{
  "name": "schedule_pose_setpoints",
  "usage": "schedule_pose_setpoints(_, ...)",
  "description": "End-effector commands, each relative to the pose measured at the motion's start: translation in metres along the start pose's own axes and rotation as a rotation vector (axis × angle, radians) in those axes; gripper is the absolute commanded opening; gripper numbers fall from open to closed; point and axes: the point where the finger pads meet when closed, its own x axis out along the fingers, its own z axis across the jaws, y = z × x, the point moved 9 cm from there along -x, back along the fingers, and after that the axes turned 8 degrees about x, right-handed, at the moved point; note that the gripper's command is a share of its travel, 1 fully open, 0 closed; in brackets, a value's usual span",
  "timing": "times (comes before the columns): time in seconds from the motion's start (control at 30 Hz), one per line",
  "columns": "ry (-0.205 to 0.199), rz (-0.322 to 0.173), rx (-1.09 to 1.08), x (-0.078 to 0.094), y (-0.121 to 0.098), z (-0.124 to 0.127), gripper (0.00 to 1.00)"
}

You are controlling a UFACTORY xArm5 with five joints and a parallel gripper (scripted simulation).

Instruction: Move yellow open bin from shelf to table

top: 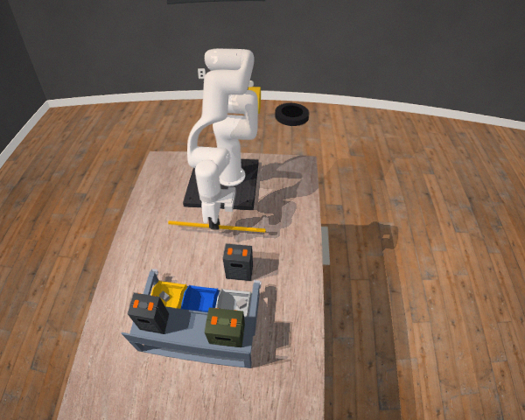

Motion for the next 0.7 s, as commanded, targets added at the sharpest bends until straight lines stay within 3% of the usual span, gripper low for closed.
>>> schedule_pose_setpoints(0.0,-0.003,0.001,0.0,0.004,0.0,0.001,0.0)
schedule_pose_setpoints(0.67,-0.003,0.001,0.0,0.024,0.0,0.001,0.0)
